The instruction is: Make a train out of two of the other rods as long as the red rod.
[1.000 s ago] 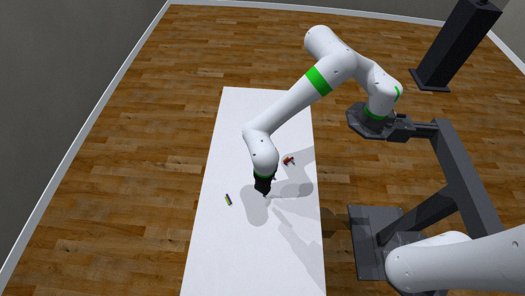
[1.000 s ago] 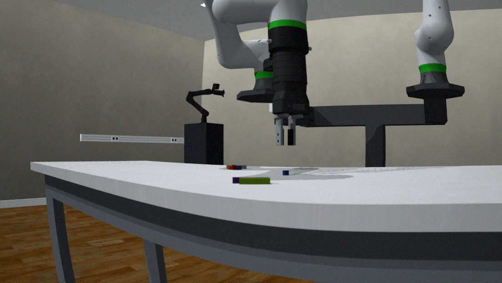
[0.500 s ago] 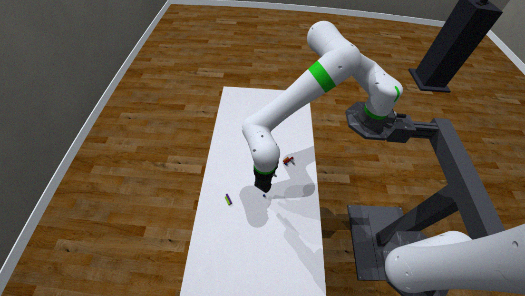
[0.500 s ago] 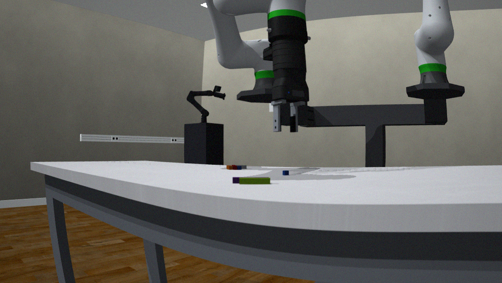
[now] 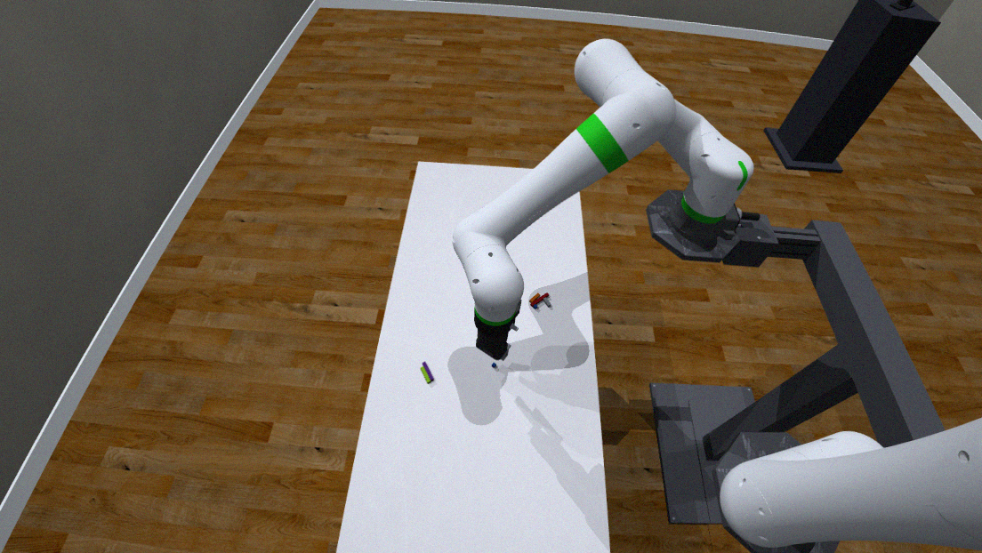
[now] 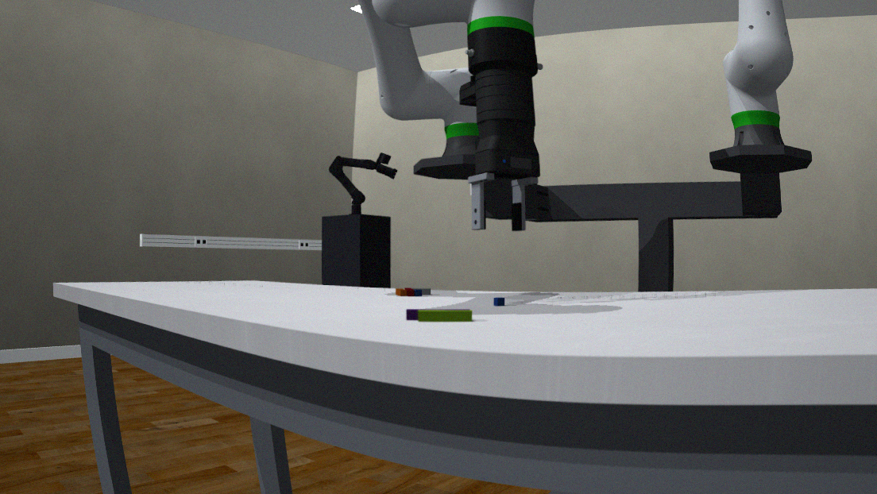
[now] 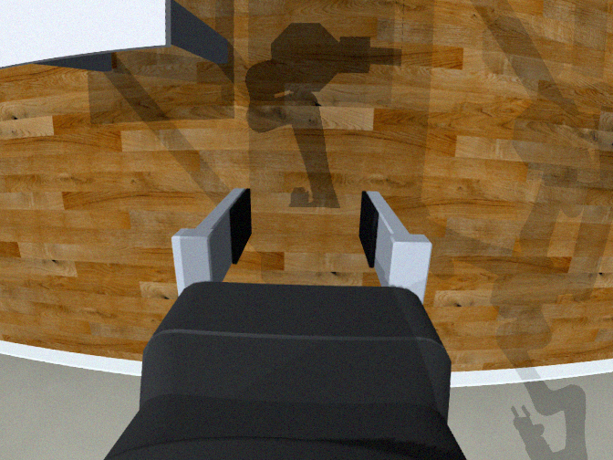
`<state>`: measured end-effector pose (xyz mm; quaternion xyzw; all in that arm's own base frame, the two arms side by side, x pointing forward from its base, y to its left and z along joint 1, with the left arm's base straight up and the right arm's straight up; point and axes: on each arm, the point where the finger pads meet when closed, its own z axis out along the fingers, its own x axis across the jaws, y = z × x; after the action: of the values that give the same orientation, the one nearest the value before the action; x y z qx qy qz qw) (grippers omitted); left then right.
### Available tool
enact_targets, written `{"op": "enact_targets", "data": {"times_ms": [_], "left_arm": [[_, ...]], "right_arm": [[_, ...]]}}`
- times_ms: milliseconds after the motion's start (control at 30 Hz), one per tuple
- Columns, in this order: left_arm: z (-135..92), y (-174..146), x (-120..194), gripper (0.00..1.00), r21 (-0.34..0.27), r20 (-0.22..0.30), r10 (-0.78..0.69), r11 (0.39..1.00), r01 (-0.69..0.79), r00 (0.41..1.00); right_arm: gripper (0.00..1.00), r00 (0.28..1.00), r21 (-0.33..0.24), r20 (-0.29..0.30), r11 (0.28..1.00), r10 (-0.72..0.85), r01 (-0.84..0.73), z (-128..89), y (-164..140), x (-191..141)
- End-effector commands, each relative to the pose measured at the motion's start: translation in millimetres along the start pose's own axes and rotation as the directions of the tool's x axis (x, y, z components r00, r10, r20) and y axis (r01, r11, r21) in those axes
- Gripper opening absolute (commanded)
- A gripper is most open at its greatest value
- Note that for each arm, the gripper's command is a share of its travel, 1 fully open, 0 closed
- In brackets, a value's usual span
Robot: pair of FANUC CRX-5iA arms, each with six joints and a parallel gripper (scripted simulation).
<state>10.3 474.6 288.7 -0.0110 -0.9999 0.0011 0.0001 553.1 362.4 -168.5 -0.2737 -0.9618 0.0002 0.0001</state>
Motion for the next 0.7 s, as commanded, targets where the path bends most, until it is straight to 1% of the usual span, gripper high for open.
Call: {"op": "enact_targets", "data": {"times_ms": [0, 133, 233, 300, 367, 400, 433, 667], "left_arm": [[-1, 0, 0, 1.00, -0.002, 0.000, 0.000, 1.000, 0.000, 1.000], [-1, 0, 0, 1.00, -0.002, 0.000, 0.000, 1.000, 0.000, 1.000], [-1, 0, 0, 1.00, -0.002, 0.000, 0.000, 1.000, 0.000, 1.000], [-1, 0, 0, 1.00, -0.002, 0.000, 0.000, 1.000, 0.000, 1.000], [-1, 0, 0, 1.00, -0.002, 0.000, 0.000, 1.000, 0.000, 1.000], [-1, 0, 0, 1.00, -0.002, 0.000, 0.000, 1.000, 0.000, 1.000], [-1, 0, 0, 1.00, -0.002, 0.000, 0.000, 1.000, 0.000, 1.000], [-1, 0, 0, 1.00, -0.002, 0.000, 0.000, 1.000, 0.000, 1.000]], "right_arm": [[1.00, 1.000, -0.002, 0.001, 1.000, 0.001, -0.001, -1, 1, 0], [1.00, 0.999, -0.002, 0.001, 0.999, 0.051, -0.051, -1, 5, -5], [1.00, 0.984, -0.002, 0.001, 0.984, 0.180, -0.180, 1, 16, -17], [1.00, 0.971, -0.002, 0.000, 0.971, 0.238, -0.238, 1, 21, -22], [1.00, 0.971, -0.002, 0.000, 0.971, 0.238, -0.238, 1, 21, -22], [1.00, 0.952, -0.002, 0.000, 0.952, 0.307, -0.307, 2, 27, -28], [1.00, 0.940, -0.002, 0.000, 0.940, 0.342, -0.342, 2, 30, -31], [1.00, 0.856, -0.002, 0.000, 0.856, 0.516, -0.516, 5, 44, -48]]}}
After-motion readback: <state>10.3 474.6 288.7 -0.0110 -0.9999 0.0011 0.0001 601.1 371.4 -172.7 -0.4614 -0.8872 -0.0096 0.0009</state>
